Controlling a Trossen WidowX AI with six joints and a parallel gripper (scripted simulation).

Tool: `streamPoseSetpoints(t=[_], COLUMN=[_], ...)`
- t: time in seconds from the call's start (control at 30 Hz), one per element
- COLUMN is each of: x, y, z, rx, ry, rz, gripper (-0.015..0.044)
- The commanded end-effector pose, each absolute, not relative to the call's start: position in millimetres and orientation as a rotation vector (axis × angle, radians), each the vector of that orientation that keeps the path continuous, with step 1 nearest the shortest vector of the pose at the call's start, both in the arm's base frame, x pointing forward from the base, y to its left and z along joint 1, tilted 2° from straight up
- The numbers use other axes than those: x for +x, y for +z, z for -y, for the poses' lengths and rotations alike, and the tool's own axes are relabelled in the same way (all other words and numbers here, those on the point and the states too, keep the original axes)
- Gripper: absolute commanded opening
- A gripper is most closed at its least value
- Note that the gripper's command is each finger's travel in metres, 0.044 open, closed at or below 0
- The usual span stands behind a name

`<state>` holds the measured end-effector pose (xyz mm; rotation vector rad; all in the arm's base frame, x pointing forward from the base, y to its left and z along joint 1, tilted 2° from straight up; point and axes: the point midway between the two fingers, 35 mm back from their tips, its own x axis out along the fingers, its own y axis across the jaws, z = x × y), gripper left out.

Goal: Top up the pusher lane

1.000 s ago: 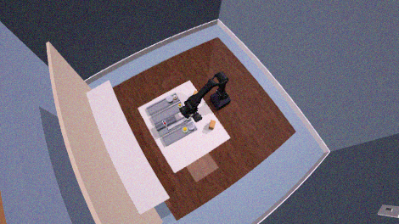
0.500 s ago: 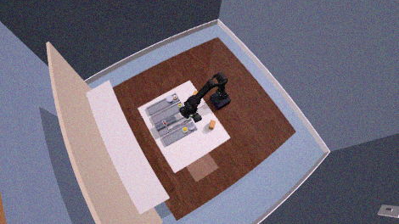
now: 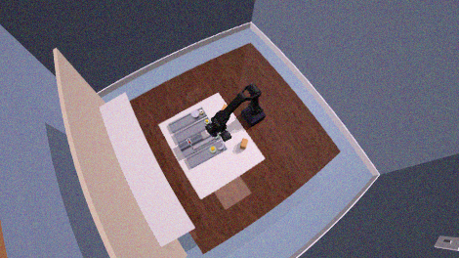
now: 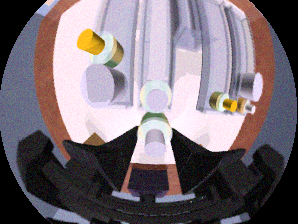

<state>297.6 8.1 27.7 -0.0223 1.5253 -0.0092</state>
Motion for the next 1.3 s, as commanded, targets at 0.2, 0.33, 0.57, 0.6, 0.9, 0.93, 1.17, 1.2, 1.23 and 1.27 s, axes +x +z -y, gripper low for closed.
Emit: streamPoseSetpoints(t=[0.2,0.33,0.57,0.6,0.9,0.93,1.17,1.2,1.23,1.27], x=[306,307,311,311,315,316,319,319,320,320], y=[30,30,31,31,31,31,32,32,32,32], z=[-9,-9,-9,-9,-9,-9,-9,-9,-9,-9], rx=[-0.023,-0.023,-0.023,-0.023,-0.023,-0.023,-0.023,-0.023,-0.023,-0.023], ry=[-0.001,-0.001,-0.001,-0.001,-0.001,-0.001,-0.001,-0.001,-0.001,-0.001], rz=[-1.512,-1.512,-1.512,-1.512,-1.511,-1.511,-1.511,-1.511,-1.511,-1.511], gripper=[0.0000,0.0000,0.0000,0.0000,0.0000,0.0000,0.0000,0.0000,0.0000,0.0000])
